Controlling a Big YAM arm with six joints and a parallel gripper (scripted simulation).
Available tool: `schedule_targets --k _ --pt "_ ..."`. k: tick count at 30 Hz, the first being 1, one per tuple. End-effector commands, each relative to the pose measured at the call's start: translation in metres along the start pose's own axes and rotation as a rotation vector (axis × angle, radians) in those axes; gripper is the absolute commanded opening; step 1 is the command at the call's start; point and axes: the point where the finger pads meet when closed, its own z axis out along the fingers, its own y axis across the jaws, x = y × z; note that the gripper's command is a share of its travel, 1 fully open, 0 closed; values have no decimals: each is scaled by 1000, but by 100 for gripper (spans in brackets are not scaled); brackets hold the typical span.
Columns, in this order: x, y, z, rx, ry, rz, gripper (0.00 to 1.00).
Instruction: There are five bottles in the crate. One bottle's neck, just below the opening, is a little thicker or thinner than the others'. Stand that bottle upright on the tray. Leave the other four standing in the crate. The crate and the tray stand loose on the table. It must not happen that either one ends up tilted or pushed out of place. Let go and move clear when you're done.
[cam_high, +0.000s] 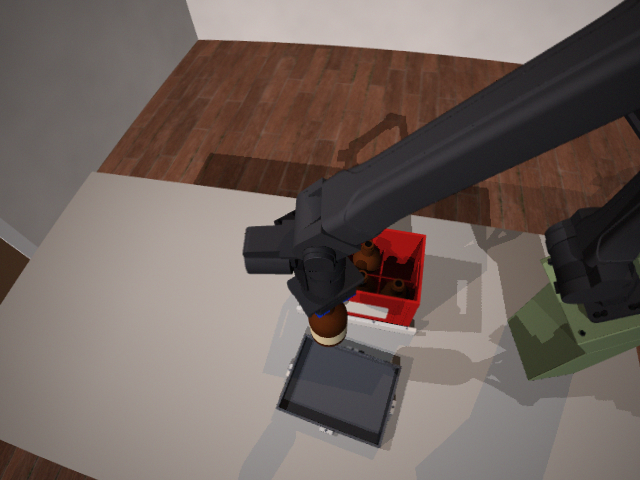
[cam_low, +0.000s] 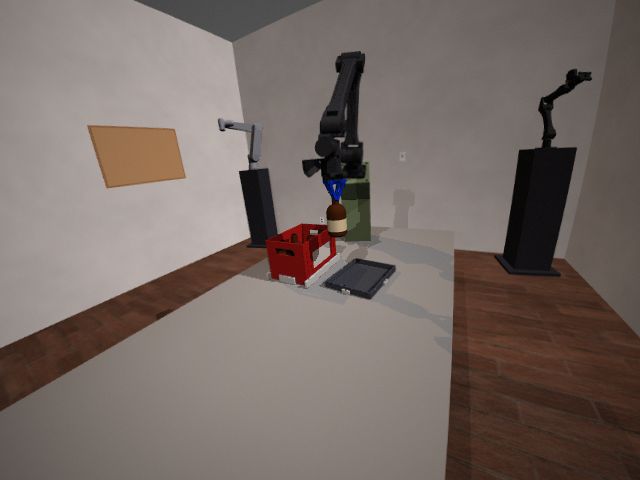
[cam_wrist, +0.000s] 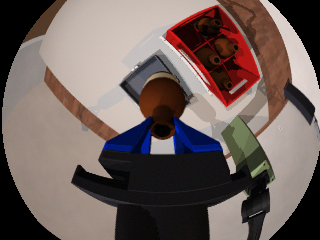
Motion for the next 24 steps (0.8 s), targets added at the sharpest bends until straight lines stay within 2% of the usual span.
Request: schedule_targets --k 1,24 --pt "3 5 -7 -23 -17 22 0" --pt "40 23 -7 -26 -15 25 0"
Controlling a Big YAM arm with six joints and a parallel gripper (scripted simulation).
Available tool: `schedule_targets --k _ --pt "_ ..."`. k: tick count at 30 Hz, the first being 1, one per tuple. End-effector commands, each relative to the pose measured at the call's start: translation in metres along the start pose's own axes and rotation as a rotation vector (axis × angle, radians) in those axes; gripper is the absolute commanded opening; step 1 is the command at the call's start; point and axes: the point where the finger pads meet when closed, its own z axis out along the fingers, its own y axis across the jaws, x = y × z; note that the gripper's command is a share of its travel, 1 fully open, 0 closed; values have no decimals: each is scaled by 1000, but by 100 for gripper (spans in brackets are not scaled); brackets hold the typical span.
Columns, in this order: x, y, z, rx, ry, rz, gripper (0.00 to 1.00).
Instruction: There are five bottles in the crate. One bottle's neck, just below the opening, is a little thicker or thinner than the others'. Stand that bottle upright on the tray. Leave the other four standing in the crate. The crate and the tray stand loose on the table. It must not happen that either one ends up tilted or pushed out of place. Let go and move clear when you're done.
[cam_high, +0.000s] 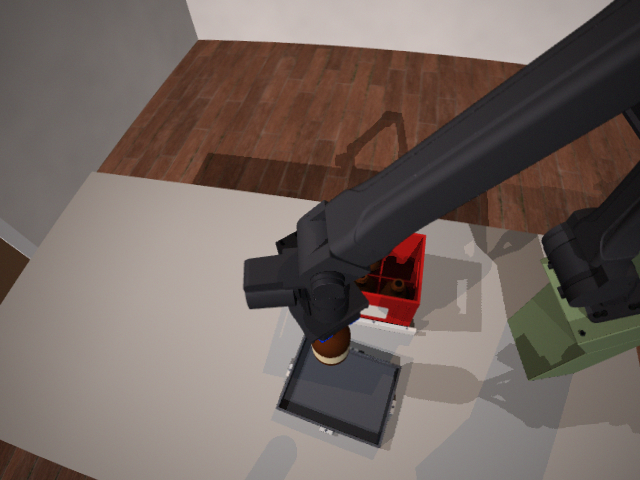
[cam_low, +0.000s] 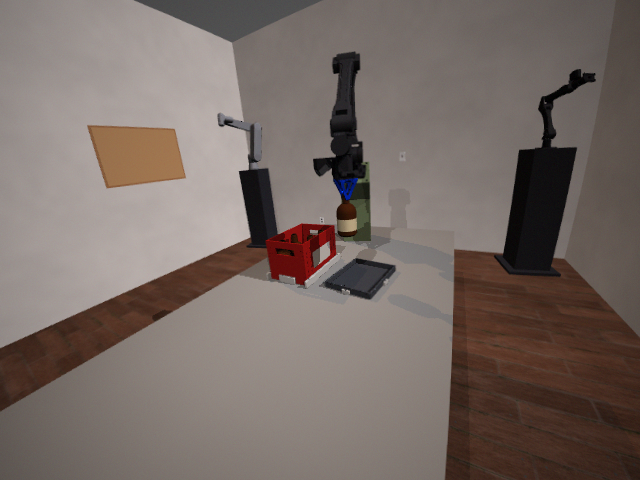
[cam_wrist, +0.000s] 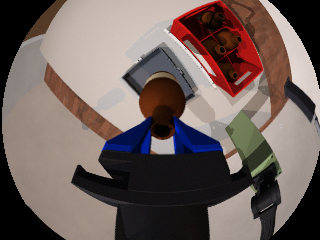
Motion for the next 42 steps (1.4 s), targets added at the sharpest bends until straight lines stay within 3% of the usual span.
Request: schedule_targets --k 1,42 --pt "7 6 -7 -28 -7 17 0" --pt "43 19 2 -5 5 18 0"
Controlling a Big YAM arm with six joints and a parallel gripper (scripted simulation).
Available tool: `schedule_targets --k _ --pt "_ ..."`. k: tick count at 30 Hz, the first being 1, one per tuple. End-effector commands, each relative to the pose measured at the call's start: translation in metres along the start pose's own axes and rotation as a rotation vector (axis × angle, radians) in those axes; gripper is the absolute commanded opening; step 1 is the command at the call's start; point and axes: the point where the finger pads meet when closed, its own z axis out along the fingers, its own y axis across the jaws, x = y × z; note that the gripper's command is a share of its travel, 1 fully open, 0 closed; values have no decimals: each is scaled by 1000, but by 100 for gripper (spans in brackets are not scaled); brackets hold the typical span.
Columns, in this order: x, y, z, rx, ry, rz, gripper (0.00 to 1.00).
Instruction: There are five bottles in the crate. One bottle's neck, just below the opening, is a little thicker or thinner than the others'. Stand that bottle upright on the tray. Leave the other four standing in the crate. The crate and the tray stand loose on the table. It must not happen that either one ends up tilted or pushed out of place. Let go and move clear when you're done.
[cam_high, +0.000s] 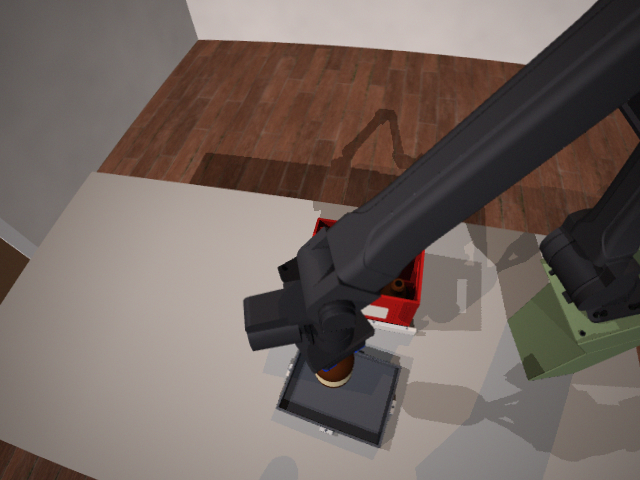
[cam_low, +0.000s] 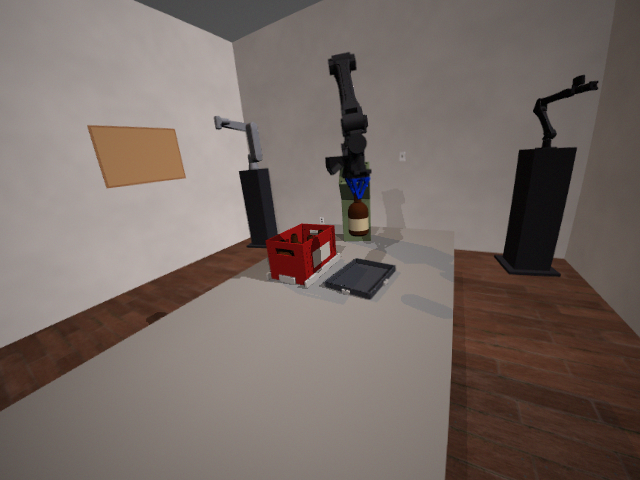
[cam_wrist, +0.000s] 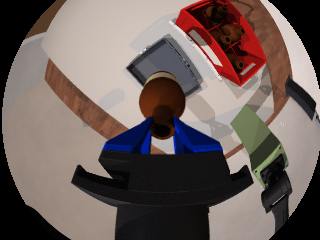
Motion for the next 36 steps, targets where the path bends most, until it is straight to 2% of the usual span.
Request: schedule_targets --k 1,36 --pt "5 0 3 0 5 10 0" --pt "6 0 3 1 3 14 0"
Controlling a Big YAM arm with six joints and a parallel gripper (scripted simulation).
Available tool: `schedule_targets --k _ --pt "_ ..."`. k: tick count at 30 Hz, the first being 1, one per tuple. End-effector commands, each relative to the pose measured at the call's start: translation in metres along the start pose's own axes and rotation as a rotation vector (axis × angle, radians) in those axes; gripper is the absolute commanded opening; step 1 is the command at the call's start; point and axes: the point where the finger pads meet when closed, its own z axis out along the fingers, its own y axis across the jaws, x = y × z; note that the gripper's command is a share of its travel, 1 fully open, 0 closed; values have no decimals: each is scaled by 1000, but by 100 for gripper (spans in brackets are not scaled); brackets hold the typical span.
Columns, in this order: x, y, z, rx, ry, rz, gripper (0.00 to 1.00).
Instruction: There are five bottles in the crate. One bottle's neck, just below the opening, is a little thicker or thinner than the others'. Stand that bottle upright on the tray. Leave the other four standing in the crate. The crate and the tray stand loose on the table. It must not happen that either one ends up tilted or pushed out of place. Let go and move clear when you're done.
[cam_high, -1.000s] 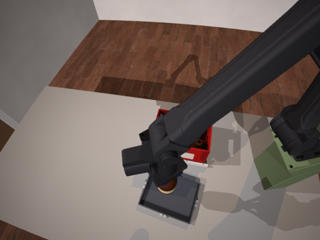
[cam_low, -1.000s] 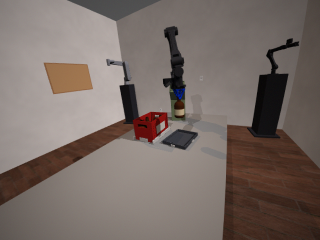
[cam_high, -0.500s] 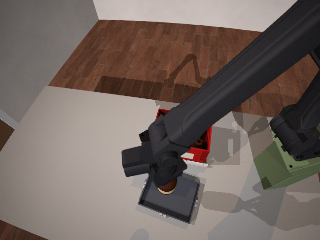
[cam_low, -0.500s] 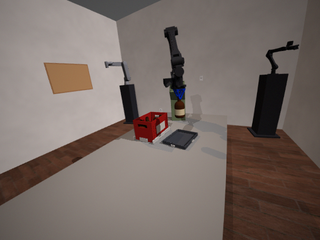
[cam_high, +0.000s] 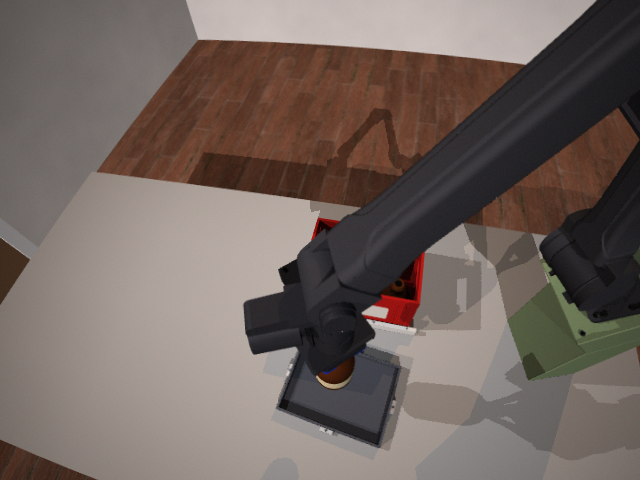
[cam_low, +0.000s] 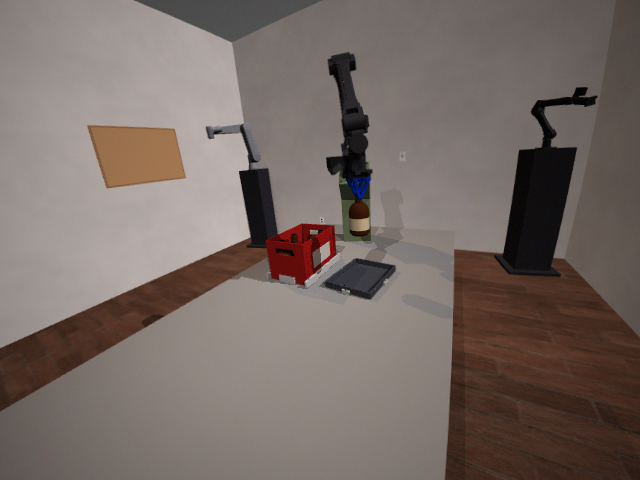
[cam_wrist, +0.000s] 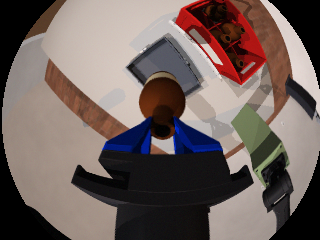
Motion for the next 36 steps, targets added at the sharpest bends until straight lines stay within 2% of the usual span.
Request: schedule_targets --k 1,36 --pt "3 -1 3 0 2 8 0" --pt "3 -1 1 -10 -3 10 0"
